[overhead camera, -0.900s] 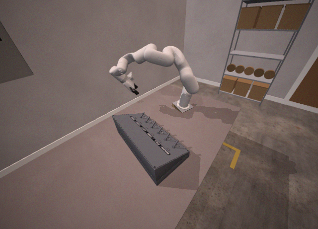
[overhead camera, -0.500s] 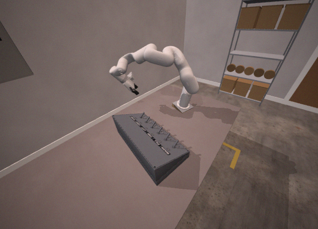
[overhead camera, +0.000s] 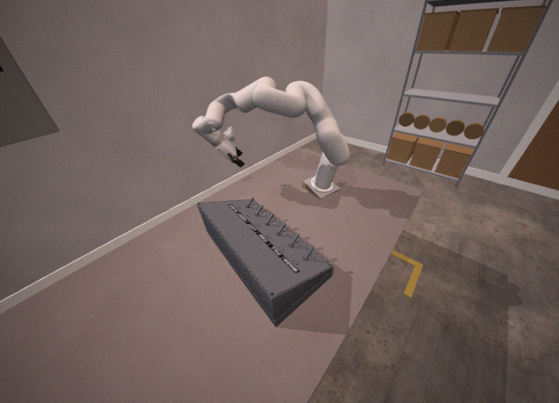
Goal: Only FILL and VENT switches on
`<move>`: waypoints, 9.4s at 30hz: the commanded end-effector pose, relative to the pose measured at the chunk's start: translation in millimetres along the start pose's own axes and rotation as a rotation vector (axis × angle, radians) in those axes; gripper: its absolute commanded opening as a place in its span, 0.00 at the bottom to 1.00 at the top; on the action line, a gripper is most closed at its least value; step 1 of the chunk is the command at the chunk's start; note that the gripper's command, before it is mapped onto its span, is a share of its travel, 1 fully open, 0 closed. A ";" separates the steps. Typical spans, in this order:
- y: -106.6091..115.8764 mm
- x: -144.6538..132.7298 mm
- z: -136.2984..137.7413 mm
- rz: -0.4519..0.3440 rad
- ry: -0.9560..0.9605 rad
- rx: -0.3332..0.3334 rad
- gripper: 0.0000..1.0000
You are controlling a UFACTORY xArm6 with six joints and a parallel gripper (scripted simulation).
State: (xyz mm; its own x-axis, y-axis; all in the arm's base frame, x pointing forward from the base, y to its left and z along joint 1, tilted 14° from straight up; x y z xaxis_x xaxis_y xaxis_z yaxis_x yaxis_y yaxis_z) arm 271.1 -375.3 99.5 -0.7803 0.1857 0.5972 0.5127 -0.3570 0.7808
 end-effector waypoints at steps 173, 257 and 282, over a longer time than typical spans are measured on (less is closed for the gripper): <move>73.8 106.1 636.0 -1.052 0.478 0.106 0.77; 103.3 8.7 676.3 -1.052 0.481 0.104 1.00; 106.0 2.2 646.8 -1.052 0.481 0.104 1.00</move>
State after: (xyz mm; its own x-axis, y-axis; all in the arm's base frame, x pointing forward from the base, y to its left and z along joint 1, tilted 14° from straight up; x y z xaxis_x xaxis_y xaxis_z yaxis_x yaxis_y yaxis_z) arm 556.0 188.8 301.8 -0.8849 -0.0305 -0.4647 -0.4556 -0.1501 0.8774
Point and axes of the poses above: the point where the finger pads meet when closed, its own y axis back along the fingers, its own z axis across the jaws, x = y × z, the point moved 1 cm from there along y, back along the fingers, and after that the axes turned 15 degrees about y, right-handed, at the moved point
